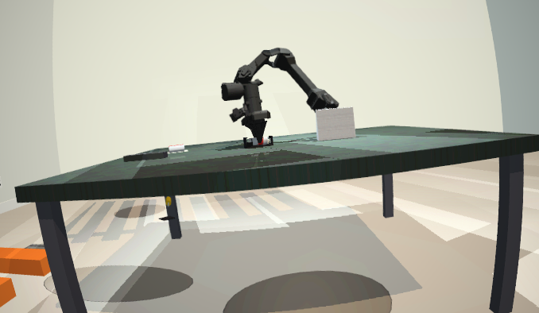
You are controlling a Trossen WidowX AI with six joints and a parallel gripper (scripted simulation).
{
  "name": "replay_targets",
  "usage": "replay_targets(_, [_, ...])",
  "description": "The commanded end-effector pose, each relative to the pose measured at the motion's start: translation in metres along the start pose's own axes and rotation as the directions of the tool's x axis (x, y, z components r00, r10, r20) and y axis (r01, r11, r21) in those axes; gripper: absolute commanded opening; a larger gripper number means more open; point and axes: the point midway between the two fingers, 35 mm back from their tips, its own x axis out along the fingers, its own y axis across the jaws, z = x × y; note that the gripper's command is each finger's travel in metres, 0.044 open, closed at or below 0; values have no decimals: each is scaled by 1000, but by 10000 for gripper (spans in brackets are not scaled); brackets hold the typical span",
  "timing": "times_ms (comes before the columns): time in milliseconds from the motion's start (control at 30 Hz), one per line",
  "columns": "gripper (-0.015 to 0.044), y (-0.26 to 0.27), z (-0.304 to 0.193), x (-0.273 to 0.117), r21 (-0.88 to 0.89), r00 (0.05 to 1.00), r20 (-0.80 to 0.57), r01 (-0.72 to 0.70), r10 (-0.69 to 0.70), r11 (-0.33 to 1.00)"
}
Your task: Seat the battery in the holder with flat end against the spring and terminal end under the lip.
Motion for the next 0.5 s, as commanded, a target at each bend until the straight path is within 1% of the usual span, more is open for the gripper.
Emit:
replay_targets(0, [87, 0, -2, 2, 0, 1000, -30, -1, 1, 1000])
replay_targets(467, [87, 0, 5, 1, 0, 999, -36, 2, -2, 1000])
